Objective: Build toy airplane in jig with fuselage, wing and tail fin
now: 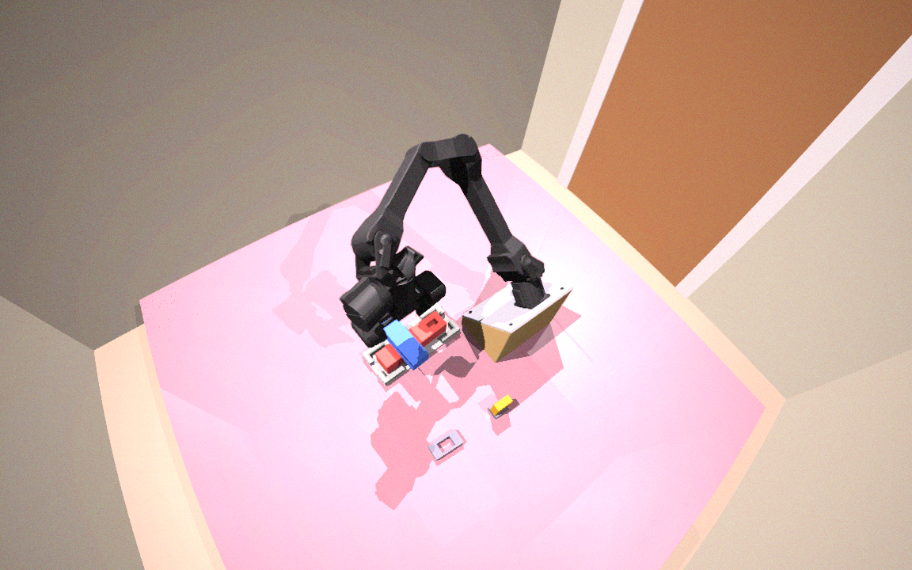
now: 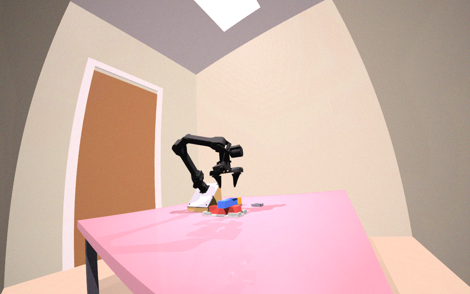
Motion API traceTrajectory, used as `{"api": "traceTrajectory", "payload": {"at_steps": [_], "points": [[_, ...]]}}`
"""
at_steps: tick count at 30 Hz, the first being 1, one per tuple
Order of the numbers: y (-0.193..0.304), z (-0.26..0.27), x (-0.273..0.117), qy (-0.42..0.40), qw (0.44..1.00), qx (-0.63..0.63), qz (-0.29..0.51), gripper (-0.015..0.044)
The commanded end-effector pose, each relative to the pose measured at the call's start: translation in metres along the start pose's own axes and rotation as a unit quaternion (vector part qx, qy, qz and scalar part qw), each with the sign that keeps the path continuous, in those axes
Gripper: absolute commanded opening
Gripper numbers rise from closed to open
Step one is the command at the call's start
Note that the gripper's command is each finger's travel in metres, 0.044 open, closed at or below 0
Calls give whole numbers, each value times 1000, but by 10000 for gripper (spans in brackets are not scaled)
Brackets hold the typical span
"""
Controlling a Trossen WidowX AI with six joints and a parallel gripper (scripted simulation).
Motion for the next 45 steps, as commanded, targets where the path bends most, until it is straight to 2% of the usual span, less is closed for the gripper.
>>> {"api": "traceTrajectory", "payload": {"at_steps": [1,3,9,12,16,18,38,45], "points": [[0,0,-7,2,1000,2,1,440],[0,0,-7,2,1000,-30,1,440],[0,0,-4,2,952,-307,2,440],[0,0,-3,2,897,-442,2,440],[0,0,-2,1,795,-607,2,440],[0,0,-1,1,755,-656,2,440],[3,0,-1,0,749,-662,3,440],[109,-29,-12,-19,745,-667,22,440]]}}
Point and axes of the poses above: the point midway between the two fingers, 35 mm back from their tips, its own x axis out along the fingers, its own z axis across the jaws, y = z × x, the point moved 6 cm from there along -x, back along the fingers, and after that the axes turned 13 degrees about x, right-handed, at the moved point
